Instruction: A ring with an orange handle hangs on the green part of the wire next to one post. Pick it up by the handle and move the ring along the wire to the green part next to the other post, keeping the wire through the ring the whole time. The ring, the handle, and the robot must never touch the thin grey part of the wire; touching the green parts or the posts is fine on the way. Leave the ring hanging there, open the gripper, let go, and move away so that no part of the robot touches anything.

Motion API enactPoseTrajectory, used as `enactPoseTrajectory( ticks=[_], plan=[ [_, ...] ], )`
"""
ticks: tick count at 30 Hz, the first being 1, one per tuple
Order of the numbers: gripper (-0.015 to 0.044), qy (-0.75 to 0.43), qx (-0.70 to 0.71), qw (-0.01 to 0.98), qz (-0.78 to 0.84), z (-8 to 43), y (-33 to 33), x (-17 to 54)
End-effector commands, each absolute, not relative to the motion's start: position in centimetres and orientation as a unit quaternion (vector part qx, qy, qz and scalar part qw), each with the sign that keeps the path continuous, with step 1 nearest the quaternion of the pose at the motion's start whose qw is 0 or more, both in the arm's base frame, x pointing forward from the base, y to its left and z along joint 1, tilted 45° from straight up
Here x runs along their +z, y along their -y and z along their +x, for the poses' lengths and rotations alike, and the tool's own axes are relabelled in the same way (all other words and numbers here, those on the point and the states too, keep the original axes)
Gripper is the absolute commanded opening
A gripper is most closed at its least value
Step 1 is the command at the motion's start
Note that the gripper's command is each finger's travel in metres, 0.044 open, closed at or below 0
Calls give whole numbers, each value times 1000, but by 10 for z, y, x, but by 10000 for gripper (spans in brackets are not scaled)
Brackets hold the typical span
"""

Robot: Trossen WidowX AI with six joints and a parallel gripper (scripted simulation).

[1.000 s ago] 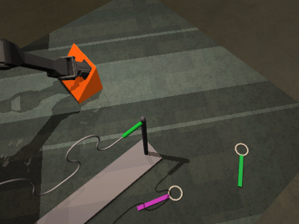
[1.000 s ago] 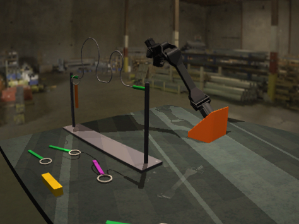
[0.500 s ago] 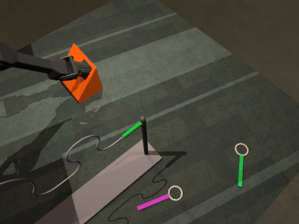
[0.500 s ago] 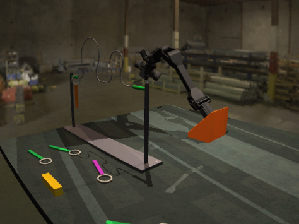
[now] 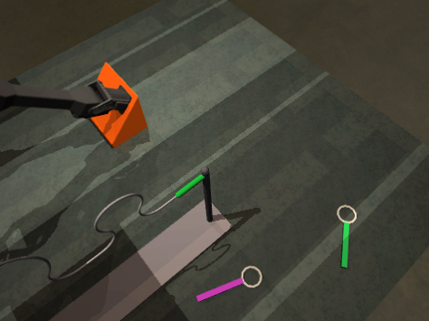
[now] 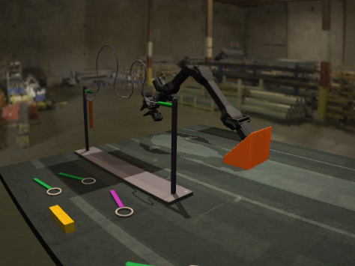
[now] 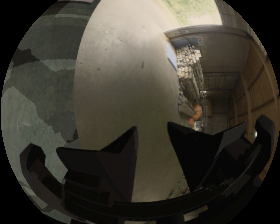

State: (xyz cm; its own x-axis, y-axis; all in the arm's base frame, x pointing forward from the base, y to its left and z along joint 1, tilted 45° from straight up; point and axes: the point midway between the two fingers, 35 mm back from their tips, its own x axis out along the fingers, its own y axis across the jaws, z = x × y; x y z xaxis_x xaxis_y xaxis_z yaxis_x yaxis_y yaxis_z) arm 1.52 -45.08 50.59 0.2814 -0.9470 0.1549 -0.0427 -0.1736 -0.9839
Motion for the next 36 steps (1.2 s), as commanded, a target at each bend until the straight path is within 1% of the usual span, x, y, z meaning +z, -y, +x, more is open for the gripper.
enactPoseTrajectory(
  ticks=[1,5,10,14,18,24,28,34,36],
  plan=[
    [160,-306,-397,604,-619,76,461,483],
    [160,-213,-326,701,-598,139,459,459],
    [160,-110,-215,804,-543,213,440,428],
    [160,-43,-111,869,-481,267,414,402],
    [160,7,-2,912,-410,311,382,377],
    [160,14,16,918,-397,318,376,373],
    [160,14,17,918,-397,311,377,375],
    [160,16,16,918,-396,353,343,405],
    [160,16,16,918,-396,358,338,408]
  ],
)
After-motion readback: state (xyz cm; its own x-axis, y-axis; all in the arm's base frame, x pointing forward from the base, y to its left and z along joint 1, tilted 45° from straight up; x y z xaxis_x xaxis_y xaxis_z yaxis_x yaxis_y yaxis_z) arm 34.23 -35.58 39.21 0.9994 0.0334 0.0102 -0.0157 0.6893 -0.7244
